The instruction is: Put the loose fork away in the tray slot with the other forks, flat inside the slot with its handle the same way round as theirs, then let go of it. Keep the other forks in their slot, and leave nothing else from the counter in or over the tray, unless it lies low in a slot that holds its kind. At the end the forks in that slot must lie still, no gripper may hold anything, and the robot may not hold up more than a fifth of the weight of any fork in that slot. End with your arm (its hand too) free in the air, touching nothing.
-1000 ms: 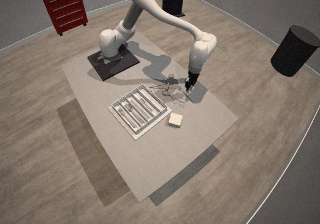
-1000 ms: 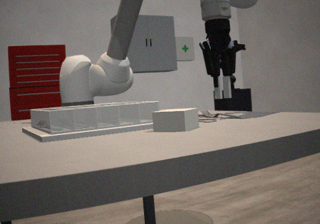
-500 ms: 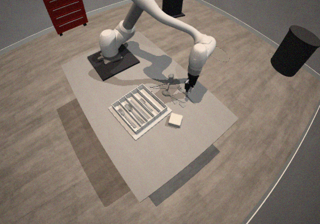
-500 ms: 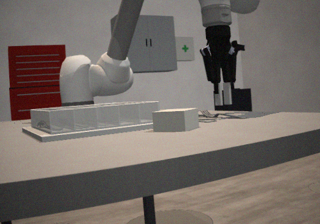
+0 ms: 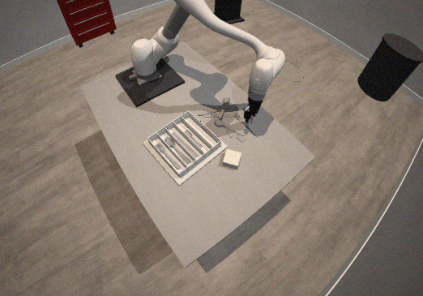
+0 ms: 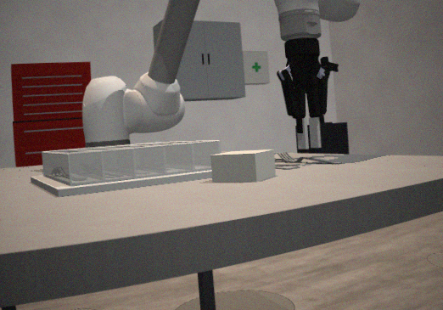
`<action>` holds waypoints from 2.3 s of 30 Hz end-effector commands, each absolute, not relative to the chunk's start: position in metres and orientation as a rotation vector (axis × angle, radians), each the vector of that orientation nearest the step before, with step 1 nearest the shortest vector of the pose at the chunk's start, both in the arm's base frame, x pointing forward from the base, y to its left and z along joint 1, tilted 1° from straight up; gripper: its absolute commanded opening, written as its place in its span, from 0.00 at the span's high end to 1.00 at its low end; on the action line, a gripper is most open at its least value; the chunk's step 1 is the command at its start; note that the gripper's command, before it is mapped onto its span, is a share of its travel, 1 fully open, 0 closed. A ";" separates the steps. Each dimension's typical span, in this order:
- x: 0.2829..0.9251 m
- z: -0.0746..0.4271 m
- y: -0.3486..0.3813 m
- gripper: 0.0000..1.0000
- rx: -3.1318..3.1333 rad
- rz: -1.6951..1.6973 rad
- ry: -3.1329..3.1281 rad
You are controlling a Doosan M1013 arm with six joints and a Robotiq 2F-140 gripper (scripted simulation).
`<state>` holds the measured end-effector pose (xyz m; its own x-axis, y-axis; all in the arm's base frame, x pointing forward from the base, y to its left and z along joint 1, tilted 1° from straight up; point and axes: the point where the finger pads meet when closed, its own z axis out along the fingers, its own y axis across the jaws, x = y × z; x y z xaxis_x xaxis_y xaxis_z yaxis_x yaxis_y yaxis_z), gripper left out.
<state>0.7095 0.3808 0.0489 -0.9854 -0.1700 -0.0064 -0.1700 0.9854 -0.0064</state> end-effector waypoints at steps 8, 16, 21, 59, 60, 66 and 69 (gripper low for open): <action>0.709 0.049 0.381 0.82 -0.267 -0.009 3.123; 0.709 0.049 0.381 0.82 -0.267 -0.009 3.123; 0.709 0.049 0.381 0.82 -0.267 -0.009 3.123; 0.710 0.038 0.381 0.82 -0.267 -0.009 3.123; 0.710 0.037 0.381 0.82 -0.267 -0.009 3.123; 0.710 0.030 0.381 0.82 -0.267 -0.009 3.123; 0.710 0.027 0.381 0.82 -0.267 -0.009 3.123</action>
<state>0.7096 0.3807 0.0284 -0.9854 -0.1700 -0.0064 -0.1700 0.9854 -0.0064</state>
